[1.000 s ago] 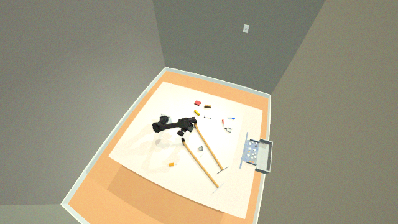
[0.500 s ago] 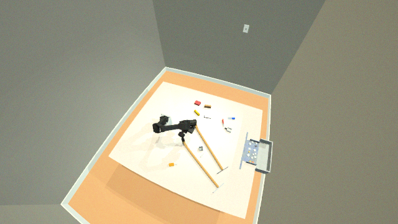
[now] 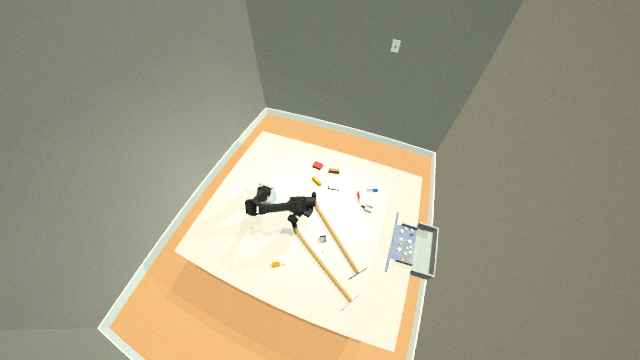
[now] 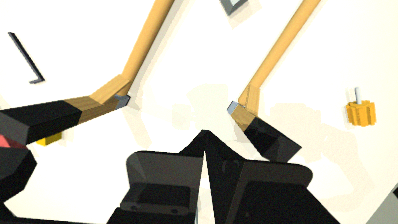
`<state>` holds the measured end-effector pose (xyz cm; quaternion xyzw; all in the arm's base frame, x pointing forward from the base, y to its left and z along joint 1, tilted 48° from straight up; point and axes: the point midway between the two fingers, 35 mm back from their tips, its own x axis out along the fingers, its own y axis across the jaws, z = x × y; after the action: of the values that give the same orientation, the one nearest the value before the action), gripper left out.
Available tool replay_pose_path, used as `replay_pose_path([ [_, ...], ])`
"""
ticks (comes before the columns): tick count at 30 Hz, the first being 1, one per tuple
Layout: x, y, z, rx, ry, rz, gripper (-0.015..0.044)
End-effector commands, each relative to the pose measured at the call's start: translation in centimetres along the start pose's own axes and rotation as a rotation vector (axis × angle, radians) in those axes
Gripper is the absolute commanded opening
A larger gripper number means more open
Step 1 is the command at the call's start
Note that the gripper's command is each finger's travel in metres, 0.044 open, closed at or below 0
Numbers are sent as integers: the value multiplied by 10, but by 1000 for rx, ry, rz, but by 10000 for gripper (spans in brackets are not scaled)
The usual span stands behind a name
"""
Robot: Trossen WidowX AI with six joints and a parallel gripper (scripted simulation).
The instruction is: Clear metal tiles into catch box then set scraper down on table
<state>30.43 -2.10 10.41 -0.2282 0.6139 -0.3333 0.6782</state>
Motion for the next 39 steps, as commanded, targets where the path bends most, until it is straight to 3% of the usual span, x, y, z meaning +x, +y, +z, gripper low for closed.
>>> replay_pose_path([
  [1,10,-2,0,1,-6,-4,0],
  [17,45,-5,-4,2,-6,-13,0],
  [39,46,-31,4,3,-1,0,0],
])
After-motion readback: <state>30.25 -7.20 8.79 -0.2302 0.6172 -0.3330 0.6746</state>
